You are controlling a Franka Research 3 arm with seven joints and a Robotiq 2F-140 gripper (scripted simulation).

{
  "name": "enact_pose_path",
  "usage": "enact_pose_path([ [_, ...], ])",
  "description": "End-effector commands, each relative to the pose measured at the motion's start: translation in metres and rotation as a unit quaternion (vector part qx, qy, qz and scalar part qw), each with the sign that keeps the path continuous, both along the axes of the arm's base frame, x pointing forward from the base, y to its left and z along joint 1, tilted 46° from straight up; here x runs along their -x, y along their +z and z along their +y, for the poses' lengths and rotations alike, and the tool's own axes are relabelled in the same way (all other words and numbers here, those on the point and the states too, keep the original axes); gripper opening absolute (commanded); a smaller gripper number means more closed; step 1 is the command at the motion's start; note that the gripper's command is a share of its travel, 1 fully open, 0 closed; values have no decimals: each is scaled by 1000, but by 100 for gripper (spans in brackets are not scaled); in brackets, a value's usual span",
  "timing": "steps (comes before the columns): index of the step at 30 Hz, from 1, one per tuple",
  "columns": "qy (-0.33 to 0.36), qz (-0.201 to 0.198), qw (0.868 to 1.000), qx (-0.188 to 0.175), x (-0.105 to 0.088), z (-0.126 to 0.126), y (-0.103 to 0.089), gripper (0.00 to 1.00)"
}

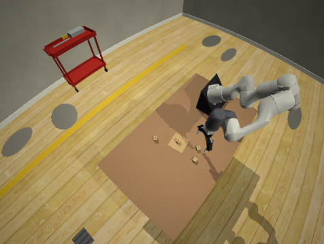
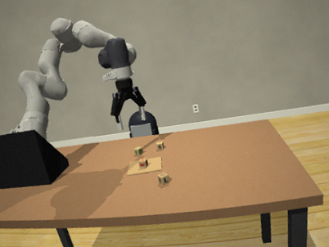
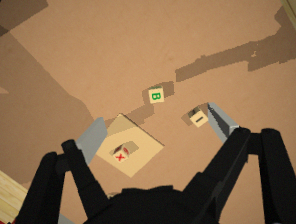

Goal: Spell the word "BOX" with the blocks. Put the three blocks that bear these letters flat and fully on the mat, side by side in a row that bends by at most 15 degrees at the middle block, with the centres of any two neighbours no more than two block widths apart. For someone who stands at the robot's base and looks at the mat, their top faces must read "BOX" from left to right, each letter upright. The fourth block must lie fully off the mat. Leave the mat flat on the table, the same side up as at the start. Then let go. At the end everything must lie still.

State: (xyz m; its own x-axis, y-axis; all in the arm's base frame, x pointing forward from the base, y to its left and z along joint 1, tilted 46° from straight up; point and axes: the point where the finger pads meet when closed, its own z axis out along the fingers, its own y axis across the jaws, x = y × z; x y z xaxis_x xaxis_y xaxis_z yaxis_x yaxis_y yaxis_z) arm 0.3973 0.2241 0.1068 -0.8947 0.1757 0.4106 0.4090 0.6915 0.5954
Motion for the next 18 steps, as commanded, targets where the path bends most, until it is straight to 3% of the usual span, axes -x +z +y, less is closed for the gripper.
enact_pose_path([
  [1,-4,2,1000,1,-1,0,0,100],
  [15,-4,2,1000,2,8,22,-20,100],
  [16,-4,2,1000,2,8,22,-20,40],
  [18,-4,2,1000,2,8,22,-20,40],
])
